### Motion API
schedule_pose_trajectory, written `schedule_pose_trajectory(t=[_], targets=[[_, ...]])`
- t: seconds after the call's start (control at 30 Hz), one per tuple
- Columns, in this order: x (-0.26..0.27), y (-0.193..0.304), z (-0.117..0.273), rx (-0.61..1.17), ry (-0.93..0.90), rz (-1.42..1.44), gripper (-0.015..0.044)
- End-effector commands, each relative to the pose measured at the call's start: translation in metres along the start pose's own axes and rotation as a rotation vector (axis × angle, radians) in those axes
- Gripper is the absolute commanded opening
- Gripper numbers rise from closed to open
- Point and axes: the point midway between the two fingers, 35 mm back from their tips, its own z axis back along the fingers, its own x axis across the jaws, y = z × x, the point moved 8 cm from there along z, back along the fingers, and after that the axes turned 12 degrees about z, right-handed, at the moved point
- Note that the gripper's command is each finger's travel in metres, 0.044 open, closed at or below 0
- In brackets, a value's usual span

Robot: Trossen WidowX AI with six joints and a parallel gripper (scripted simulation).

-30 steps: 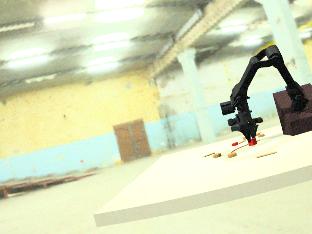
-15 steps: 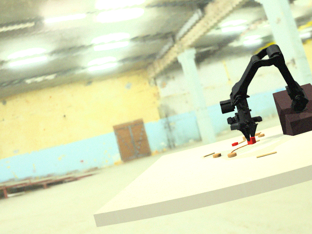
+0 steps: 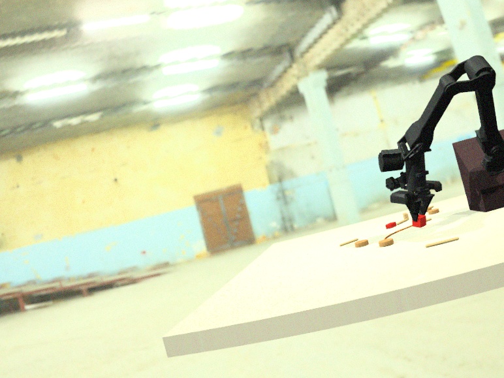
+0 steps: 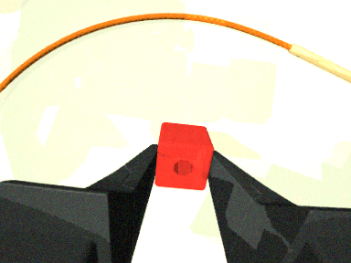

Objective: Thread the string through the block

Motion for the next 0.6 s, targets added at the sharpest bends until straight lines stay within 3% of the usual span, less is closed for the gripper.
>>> schedule_pose_trajectory(t=[0.0,0.57], targets=[[0.0,0.011,0.001,-0.068,0.002,-0.008,0.0],[0.008,0.044,-0.007,-0.305,0.057,-0.014,0.0]])
